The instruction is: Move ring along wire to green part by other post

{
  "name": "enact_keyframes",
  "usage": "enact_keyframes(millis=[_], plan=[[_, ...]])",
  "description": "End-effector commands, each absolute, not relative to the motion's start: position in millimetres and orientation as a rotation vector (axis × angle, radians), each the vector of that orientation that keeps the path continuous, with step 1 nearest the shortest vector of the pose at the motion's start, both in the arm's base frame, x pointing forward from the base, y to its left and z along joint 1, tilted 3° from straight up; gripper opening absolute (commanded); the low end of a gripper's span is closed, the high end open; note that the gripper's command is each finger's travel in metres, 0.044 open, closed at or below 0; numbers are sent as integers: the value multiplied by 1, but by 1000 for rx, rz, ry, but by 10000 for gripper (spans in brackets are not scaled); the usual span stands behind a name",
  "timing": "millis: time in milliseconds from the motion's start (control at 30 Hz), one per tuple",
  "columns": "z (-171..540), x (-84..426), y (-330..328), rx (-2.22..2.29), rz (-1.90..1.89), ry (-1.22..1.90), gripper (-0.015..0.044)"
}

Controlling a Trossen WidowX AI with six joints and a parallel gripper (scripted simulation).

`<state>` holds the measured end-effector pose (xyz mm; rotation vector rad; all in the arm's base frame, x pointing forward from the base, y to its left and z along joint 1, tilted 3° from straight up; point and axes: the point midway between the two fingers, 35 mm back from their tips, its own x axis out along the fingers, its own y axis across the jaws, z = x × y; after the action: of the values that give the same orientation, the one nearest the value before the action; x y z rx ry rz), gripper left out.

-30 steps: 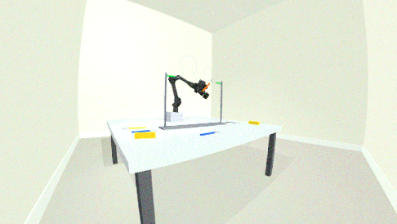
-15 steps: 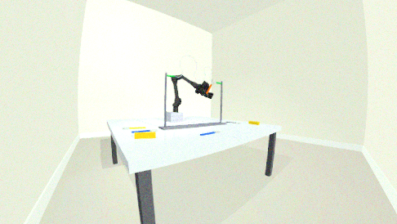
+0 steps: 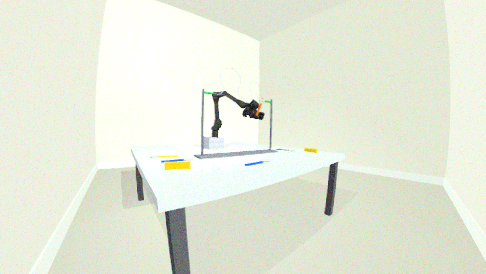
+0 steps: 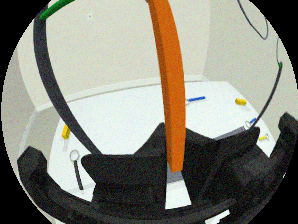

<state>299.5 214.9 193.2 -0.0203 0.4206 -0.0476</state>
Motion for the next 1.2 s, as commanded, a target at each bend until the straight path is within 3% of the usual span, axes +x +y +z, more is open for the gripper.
enact_keyframes(millis=[0, 1167], plan=[[194, 300, 222, 3, -42, 424, -150], [197, 297, 260, 34, -35, 425, -150]])
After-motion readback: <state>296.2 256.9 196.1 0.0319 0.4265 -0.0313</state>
